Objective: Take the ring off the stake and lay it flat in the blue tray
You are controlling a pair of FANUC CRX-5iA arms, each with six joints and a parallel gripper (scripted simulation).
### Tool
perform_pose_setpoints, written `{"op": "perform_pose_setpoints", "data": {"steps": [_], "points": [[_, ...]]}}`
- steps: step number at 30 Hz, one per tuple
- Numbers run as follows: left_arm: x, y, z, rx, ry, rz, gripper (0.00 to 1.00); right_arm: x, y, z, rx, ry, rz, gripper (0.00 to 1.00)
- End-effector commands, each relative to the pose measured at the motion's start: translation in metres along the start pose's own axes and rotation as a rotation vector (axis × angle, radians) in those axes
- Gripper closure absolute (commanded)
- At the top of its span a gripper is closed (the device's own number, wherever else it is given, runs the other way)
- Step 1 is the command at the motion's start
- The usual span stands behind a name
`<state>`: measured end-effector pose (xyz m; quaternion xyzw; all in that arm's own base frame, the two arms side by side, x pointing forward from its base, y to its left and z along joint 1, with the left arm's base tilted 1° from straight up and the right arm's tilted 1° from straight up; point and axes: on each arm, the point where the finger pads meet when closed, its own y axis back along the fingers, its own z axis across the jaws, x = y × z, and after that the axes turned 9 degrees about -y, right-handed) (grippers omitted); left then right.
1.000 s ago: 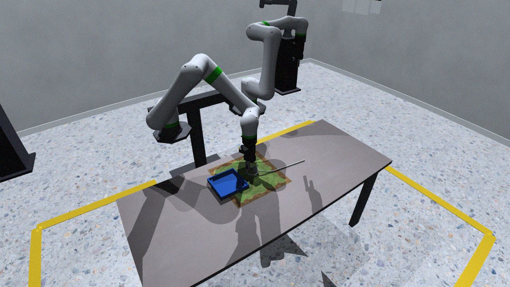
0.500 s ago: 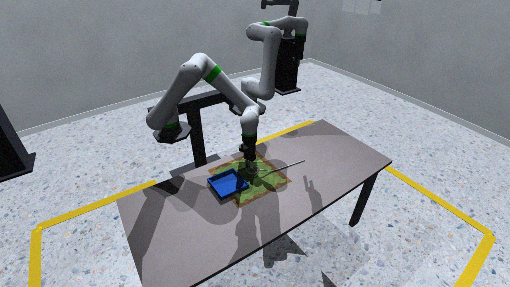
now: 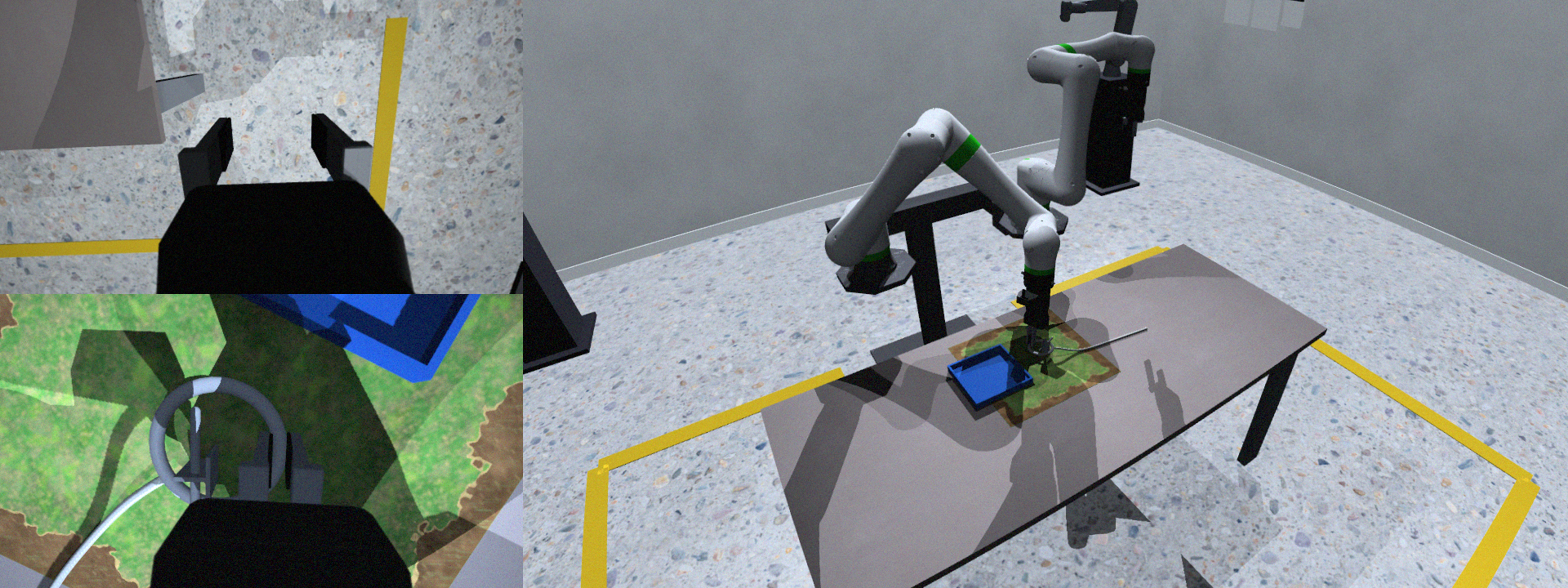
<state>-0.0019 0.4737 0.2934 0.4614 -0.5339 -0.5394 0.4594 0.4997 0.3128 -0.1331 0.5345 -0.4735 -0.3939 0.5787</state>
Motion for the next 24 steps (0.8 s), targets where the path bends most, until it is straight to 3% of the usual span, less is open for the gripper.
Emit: {"op": "perform_pose_setpoints", "data": {"steps": [1,12,19,24], "points": [[-0.0003,0.0010,-0.0001,0.000,0.000,-0.002,0.00,-0.0006,0.0016,-0.0007,0.008,-0.001,0.038,1.00],[-0.0003,0.0010,-0.0001,0.000,0.000,-0.002,0.00,-0.0002,0.0040,-0.0005,0.012,-0.001,0.065,1.00],[-0.0003,0.0010,-0.0001,0.000,0.000,-0.002,0.00,-0.0013,0.0039,-0.0003,0.025,-0.001,0.142,1.00],[-0.0003,0.0010,-0.0001,0.000,0.000,-0.002,0.00,-0.0012,0.0069,-0.0004,0.026,-0.001,0.152,1.00]]}}
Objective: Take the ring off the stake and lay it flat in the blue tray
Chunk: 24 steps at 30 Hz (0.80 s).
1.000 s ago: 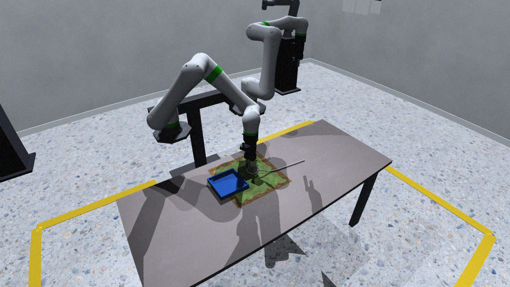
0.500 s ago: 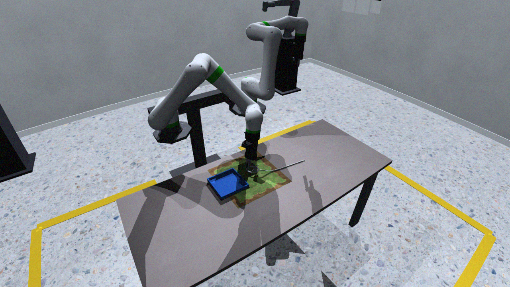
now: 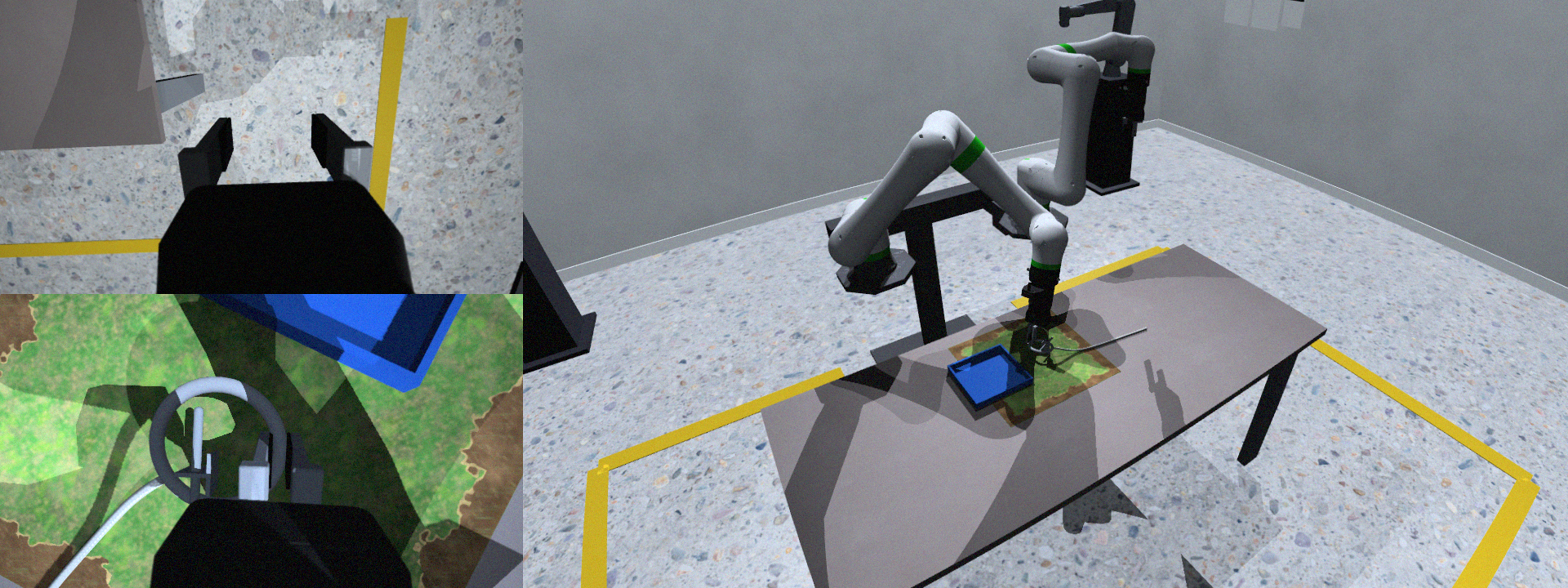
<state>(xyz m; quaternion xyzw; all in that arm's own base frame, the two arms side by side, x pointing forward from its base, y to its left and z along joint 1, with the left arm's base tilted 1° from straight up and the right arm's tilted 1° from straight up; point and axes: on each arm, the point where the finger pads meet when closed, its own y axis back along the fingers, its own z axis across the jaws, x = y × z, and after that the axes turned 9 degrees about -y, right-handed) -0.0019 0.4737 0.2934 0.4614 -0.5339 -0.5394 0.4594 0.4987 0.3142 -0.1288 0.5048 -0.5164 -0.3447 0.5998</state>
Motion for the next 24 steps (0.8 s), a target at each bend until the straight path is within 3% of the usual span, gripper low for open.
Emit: {"op": "perform_pose_setpoints", "data": {"steps": [1,7,16,24], "points": [[-0.0003,0.0010,-0.0001,0.000,0.000,-0.002,0.00,0.0001,0.0025,-0.0010,0.003,-0.001,0.004,1.00],[-0.0003,0.0010,-0.0001,0.000,0.000,-0.002,0.00,-0.0026,0.0043,-0.0007,0.003,-0.001,0.010,1.00],[-0.0003,0.0010,-0.0001,0.000,0.000,-0.002,0.00,-0.0040,0.0044,-0.0005,0.018,-0.001,0.103,1.00],[-0.0003,0.0010,-0.0001,0.000,0.000,-0.002,0.00,-0.0034,0.0073,-0.0006,0.019,-0.001,0.104,1.00]]}}
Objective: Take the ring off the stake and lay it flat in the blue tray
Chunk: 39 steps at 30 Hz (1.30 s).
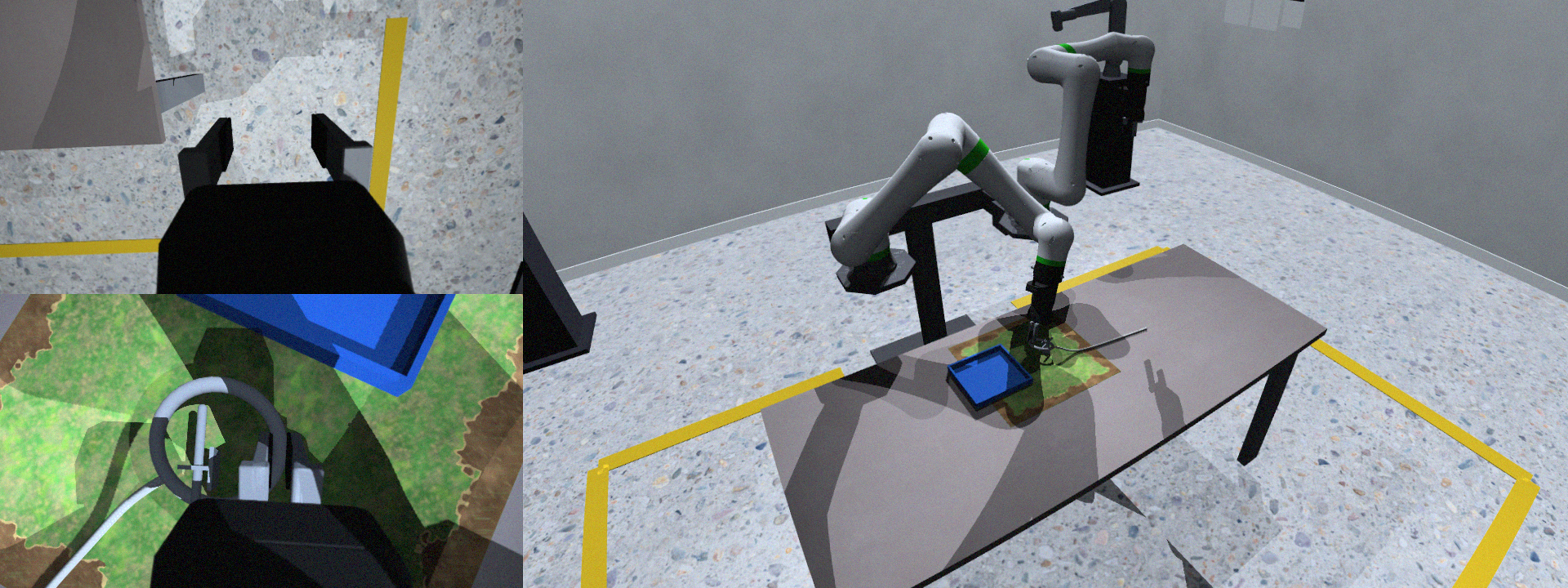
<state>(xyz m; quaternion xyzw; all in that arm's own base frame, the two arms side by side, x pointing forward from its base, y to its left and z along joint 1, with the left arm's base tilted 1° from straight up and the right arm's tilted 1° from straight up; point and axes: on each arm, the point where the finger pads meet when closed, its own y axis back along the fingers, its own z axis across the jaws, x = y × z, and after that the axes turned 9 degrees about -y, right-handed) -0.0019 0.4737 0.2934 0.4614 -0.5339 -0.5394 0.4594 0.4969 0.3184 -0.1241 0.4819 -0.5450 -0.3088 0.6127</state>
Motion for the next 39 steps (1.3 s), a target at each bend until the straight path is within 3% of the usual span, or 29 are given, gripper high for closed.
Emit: {"op": "perform_pose_setpoints", "data": {"steps": [1,39], "points": [[0.000,0.001,0.000,0.000,0.000,-0.002,0.00,-0.001,0.002,-0.001,0.002,0.000,-0.001,1.00],[0.000,0.001,0.000,0.000,0.000,-0.002,0.00,-0.023,0.009,0.003,0.001,0.000,-0.005,1.00]]}}
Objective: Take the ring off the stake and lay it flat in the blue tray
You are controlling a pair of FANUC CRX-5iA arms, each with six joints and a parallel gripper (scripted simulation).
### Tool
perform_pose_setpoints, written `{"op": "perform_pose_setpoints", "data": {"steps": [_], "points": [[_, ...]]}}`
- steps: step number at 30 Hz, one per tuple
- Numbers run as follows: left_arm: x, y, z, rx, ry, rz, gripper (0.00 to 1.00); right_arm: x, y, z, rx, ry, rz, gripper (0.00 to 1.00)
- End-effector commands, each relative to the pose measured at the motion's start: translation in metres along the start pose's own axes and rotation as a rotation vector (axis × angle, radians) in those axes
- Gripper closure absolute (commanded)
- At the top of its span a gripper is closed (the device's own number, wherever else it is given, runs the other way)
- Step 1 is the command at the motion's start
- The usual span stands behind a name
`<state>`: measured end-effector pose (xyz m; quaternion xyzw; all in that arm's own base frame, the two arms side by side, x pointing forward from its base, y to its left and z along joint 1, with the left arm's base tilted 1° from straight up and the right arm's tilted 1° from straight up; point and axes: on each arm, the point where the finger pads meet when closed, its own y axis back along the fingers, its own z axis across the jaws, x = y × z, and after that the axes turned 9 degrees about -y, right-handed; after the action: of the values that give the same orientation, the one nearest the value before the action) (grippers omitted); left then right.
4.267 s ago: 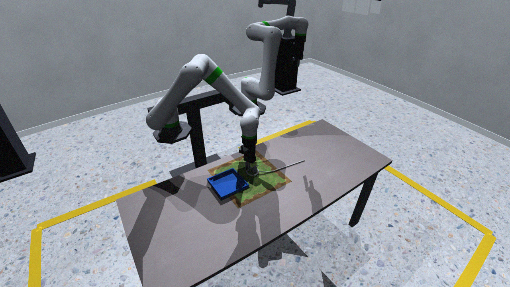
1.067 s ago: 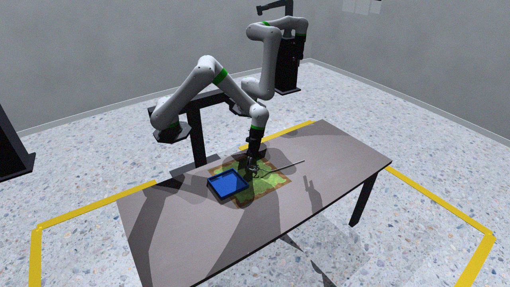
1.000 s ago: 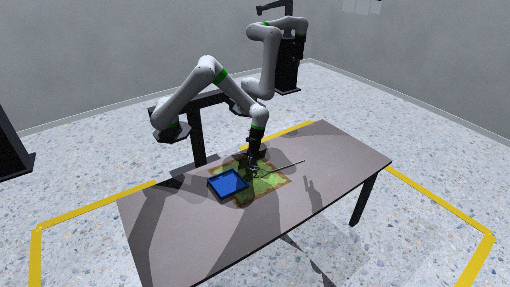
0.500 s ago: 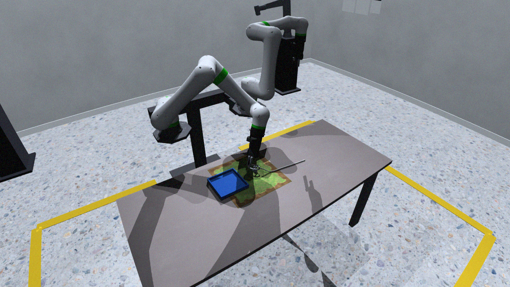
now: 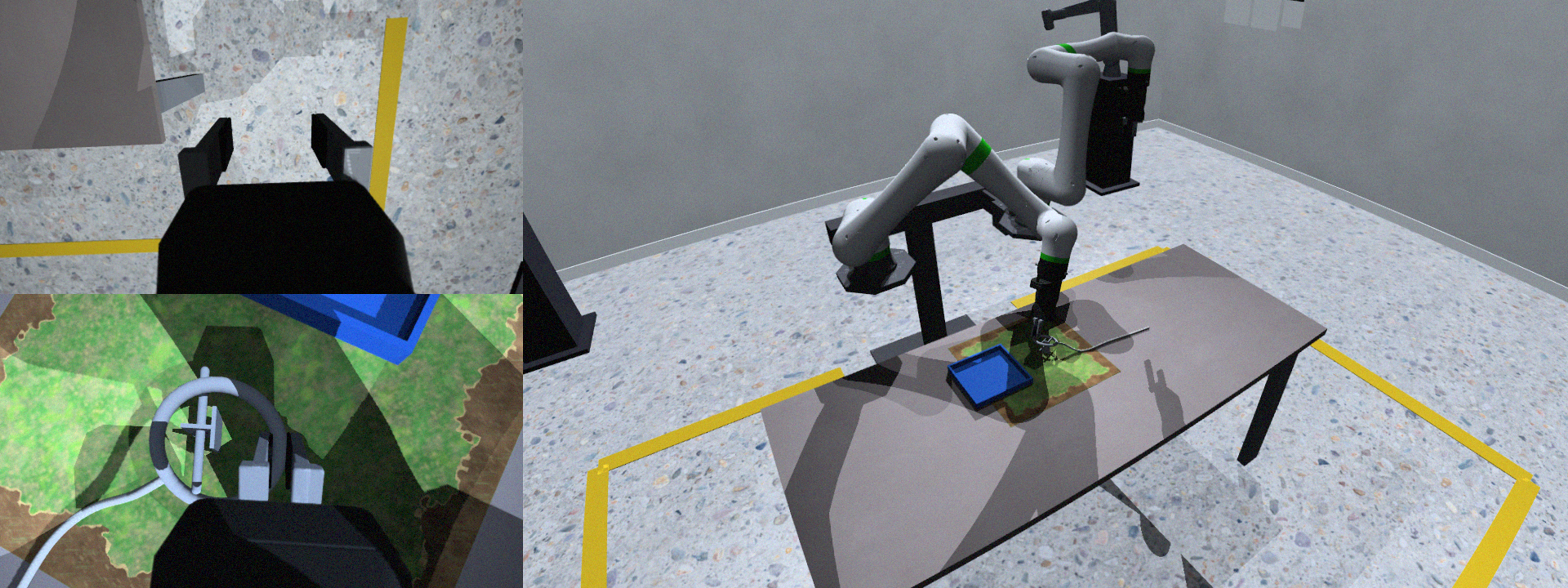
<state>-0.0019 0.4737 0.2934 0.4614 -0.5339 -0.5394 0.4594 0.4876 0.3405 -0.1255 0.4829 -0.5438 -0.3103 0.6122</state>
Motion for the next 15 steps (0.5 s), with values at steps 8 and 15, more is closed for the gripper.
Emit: {"op": "perform_pose_setpoints", "data": {"steps": [8,15], "points": [[-0.0003,0.0010,-0.0001,0.000,0.000,-0.002,0.00,-0.0023,0.0056,-0.0007,0.002,-0.001,-0.001,1.00],[-0.0003,0.0010,-0.0001,0.000,0.000,-0.002,0.00,-0.0005,0.0102,-0.0009,0.002,-0.001,-0.001,1.00]]}}
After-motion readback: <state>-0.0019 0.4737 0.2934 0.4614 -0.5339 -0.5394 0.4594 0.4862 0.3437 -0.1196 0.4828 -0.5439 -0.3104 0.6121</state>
